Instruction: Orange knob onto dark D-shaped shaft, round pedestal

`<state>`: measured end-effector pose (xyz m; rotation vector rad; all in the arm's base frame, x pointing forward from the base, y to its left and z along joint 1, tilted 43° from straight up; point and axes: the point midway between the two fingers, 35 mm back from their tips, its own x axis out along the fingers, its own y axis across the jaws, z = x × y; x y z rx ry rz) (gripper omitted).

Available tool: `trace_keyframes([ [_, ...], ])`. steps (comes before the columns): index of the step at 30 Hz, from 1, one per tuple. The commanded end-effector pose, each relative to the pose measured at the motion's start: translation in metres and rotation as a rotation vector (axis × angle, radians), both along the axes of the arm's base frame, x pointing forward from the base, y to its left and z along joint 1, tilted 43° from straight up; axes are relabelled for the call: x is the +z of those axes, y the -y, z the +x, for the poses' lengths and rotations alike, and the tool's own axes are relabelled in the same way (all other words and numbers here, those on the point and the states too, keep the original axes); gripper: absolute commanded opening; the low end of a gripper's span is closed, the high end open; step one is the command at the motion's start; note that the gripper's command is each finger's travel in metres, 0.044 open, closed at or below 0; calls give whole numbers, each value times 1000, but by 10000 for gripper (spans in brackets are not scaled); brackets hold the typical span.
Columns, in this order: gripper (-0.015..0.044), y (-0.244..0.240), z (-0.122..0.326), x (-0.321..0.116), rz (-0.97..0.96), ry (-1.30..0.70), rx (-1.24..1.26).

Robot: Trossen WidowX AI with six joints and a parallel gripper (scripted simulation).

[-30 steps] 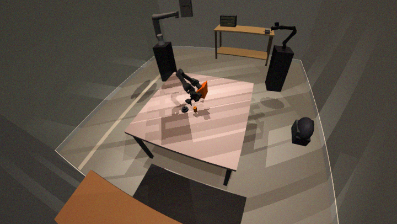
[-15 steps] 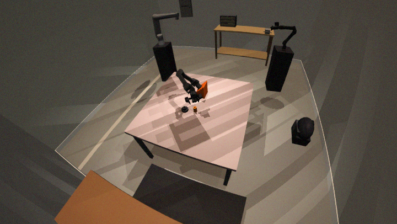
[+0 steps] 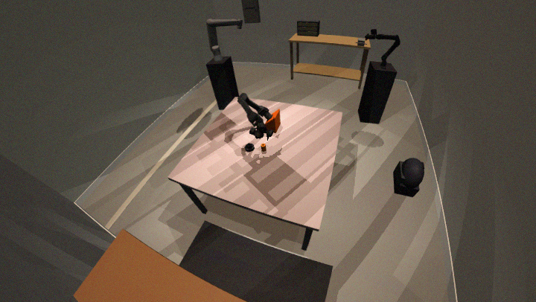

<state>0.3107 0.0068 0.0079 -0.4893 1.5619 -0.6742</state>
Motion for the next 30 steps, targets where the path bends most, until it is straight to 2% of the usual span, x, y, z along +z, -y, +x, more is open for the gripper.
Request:
trace_keyframes([
  [1, 440, 2, 1, -2, -8, 20, -15],
  [5, 440, 23, -3, -24, -15, 55, -54],
  [30, 440, 49, -5, -53, -15, 56, -54],
])
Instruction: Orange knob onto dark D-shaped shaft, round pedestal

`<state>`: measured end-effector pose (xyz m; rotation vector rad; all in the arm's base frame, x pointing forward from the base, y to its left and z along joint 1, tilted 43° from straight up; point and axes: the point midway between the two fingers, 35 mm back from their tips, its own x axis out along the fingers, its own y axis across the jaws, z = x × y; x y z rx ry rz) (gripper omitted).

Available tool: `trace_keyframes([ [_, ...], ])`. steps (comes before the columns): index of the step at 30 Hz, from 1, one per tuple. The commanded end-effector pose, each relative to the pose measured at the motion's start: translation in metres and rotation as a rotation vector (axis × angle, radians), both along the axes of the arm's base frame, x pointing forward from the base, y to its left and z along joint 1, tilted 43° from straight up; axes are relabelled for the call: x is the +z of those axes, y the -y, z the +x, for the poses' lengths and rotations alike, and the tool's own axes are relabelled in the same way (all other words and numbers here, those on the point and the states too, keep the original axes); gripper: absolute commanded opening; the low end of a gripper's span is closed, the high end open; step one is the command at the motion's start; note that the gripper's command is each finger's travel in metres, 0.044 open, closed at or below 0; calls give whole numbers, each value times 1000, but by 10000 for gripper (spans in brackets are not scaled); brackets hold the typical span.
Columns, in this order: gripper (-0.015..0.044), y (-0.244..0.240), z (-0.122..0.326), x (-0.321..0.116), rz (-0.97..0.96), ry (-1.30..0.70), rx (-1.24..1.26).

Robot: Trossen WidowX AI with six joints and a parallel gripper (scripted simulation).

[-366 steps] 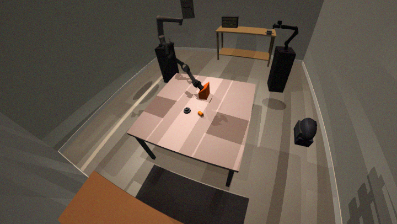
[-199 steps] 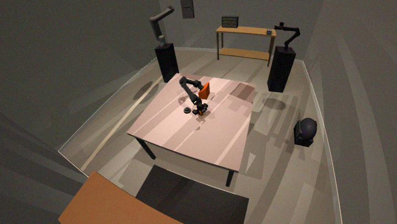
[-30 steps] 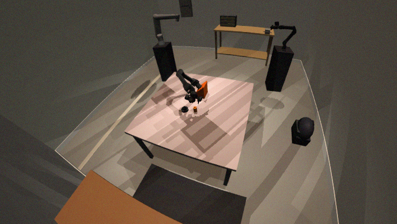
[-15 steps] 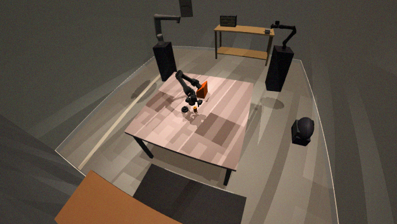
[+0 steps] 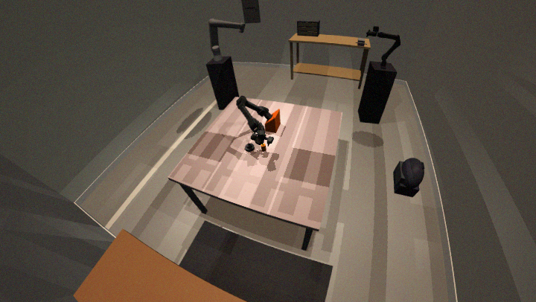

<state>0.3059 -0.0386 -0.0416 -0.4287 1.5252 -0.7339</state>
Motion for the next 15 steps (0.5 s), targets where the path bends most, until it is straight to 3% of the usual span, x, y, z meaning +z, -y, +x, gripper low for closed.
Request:
trace_keyframes([
  [1, 440, 5, 0, -5, -6, -1, 5],
  [15, 440, 20, -3, -21, -7, -2, 5],
])
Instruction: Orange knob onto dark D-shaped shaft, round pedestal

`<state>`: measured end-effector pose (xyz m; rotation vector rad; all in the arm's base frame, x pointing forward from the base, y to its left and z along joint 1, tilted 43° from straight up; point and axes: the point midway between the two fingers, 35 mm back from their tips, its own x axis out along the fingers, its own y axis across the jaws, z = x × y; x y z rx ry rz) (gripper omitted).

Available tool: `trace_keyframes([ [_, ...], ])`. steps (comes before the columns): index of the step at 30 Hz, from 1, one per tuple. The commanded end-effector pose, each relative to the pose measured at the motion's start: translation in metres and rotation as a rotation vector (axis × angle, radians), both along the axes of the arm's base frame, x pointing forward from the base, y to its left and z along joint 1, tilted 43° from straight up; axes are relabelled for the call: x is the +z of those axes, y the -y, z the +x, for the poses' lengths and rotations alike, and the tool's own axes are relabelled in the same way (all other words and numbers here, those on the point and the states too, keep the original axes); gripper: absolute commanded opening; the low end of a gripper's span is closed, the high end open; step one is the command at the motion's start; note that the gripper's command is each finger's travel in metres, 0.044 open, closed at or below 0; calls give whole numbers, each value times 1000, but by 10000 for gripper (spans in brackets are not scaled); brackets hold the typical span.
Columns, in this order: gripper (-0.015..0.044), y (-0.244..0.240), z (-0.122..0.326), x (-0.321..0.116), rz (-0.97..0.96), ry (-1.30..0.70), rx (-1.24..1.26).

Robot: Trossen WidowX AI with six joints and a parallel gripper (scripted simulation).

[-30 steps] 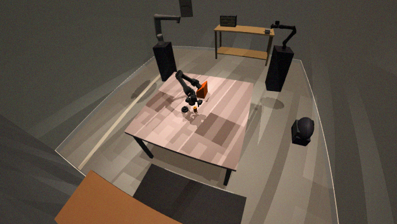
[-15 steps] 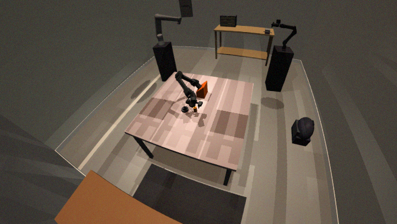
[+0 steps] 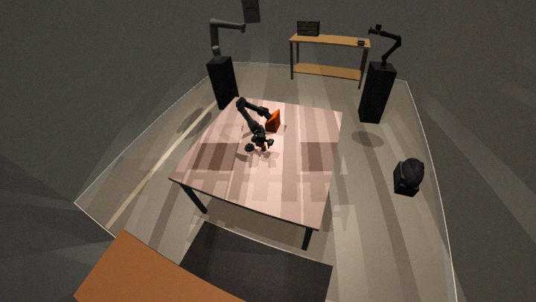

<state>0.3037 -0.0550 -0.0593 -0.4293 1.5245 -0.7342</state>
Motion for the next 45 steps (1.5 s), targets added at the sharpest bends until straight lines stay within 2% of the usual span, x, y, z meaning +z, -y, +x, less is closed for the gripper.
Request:
trace_keyframes([
  [1, 440, 5, -1, -5, -7, -2, 4],
  [14, 440, 17, -5, -17, -9, -3, 4],
  [24, 178, 17, -5, -17, -9, -3, 4],
  [30, 138, 17, -5, -17, -9, -3, 4],
  [35, 6, 5, 1, -6, -5, -1, 5],
  [45, 0, -48, 11, 45, 3, -1, 6],
])
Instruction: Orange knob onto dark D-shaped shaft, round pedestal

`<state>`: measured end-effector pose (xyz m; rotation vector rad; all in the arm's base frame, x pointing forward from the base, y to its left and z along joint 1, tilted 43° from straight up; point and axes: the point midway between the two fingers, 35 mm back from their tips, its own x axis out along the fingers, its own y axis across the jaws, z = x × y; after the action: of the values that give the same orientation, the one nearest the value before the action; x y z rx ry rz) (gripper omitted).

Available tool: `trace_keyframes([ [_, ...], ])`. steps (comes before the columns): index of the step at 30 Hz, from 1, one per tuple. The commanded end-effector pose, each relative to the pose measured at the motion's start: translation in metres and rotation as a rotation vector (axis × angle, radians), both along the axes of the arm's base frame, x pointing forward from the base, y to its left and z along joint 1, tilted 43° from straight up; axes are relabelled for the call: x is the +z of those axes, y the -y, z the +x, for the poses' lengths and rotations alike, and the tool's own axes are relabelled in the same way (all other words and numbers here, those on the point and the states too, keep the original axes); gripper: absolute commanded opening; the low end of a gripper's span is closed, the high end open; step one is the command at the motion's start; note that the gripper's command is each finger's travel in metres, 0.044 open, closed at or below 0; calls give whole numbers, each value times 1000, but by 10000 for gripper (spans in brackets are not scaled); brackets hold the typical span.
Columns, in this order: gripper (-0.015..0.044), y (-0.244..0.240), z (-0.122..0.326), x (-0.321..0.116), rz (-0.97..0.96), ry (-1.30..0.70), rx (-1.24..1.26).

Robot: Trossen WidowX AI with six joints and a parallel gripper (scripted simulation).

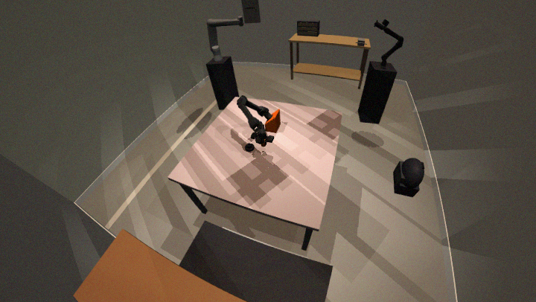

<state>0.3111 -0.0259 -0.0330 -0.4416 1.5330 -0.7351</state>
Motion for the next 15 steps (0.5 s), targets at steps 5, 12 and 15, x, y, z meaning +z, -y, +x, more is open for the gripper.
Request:
trace_keyframes([
  [5, 0, -45, 1, 48, 5, 10, 1],
  [12, 0, -51, 0, 57, 3, 9, 1],
  [15, 0, -45, 1, 59, 6, 9, 1],
])
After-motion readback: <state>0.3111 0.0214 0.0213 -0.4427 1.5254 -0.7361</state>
